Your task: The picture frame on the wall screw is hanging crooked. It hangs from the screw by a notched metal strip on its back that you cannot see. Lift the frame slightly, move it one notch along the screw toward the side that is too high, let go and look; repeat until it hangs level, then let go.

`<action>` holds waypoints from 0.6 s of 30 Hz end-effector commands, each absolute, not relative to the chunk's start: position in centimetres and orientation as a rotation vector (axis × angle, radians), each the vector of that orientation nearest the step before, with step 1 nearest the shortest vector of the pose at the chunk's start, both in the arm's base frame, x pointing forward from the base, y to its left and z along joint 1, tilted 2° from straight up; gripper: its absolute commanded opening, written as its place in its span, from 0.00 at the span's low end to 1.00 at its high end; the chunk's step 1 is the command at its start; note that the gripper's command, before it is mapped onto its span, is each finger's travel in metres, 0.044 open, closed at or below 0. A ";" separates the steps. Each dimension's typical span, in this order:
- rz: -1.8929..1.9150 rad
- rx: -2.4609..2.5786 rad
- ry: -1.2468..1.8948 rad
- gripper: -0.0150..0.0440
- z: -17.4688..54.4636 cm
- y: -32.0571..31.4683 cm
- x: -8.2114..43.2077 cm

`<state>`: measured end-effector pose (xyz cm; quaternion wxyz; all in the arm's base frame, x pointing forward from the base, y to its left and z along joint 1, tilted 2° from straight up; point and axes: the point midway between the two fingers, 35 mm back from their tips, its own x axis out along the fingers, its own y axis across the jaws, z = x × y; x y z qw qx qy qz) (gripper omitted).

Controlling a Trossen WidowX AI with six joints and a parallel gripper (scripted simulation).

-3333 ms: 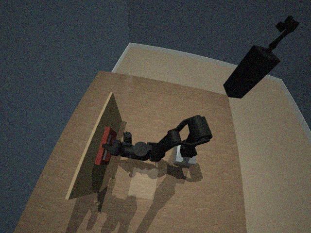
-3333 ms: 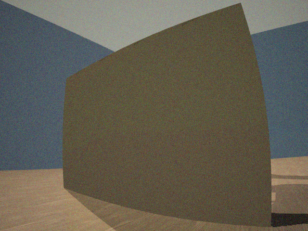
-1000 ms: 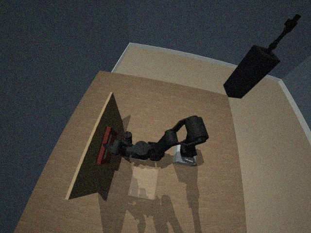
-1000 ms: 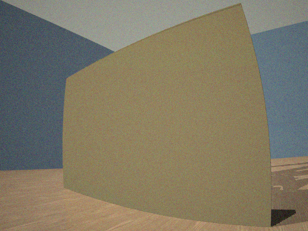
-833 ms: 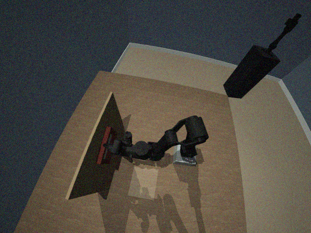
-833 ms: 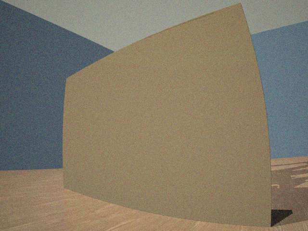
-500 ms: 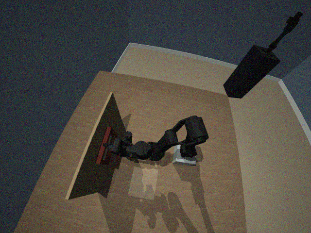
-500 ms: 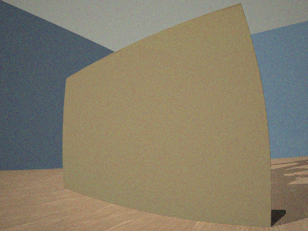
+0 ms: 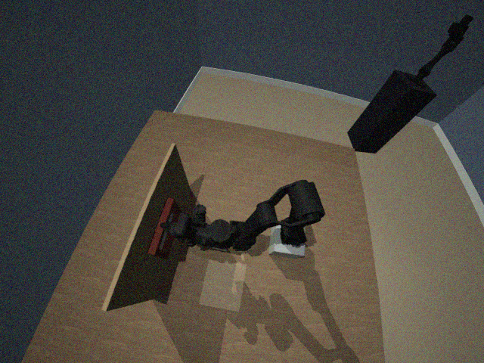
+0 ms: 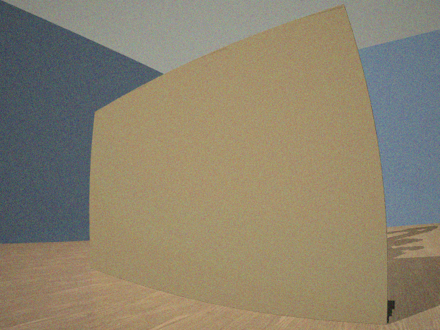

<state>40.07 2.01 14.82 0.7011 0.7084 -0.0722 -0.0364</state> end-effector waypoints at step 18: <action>-0.082 1.562 -0.159 0.69 14.6 2.5 38.3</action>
